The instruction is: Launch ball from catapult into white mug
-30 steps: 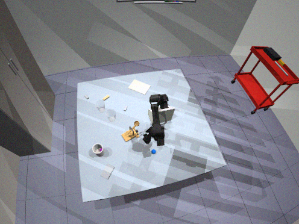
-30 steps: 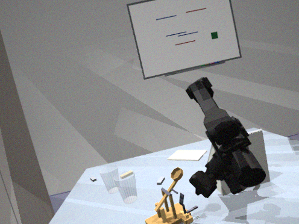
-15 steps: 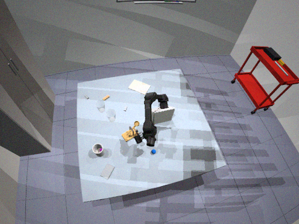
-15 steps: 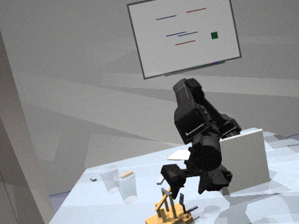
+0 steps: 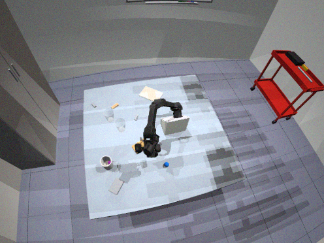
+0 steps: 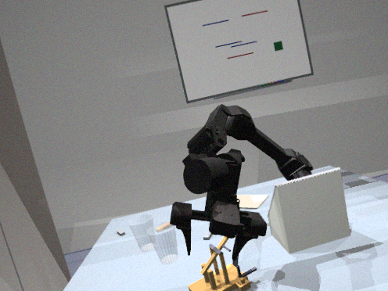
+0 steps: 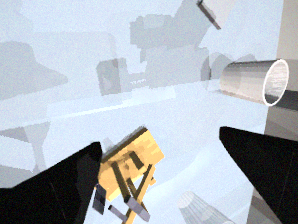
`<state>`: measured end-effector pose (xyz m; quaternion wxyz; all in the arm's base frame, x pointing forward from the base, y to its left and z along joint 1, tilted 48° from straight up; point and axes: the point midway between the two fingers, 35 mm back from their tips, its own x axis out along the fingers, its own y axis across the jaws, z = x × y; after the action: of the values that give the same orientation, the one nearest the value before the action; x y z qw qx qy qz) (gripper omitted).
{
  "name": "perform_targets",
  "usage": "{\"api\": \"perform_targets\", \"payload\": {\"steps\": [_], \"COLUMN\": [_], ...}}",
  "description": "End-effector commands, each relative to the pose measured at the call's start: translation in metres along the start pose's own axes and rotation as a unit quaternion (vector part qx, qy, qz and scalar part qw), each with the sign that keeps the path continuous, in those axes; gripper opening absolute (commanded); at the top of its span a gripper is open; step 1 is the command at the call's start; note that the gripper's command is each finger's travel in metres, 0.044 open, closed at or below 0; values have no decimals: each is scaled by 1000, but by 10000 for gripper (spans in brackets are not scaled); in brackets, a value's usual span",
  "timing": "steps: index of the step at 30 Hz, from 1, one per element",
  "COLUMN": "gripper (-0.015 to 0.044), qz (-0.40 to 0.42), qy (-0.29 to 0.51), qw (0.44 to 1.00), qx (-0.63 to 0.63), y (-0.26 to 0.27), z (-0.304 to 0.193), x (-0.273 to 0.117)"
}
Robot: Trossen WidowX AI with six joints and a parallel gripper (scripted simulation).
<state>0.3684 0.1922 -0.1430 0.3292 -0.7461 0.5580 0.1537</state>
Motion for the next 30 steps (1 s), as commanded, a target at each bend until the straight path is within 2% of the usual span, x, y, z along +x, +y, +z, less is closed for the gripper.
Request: {"api": "perform_targets", "payload": {"steps": [1,14,30], "gripper": [440,440,440], "qz": [2,-4,-28], "qy": [-30,-116,-211], "qw": [997,959,858], "qx": [64,258,467], "y": [-25,-109,-217], "z": [2,-6,-53], "x": [0,-3,-15]}}
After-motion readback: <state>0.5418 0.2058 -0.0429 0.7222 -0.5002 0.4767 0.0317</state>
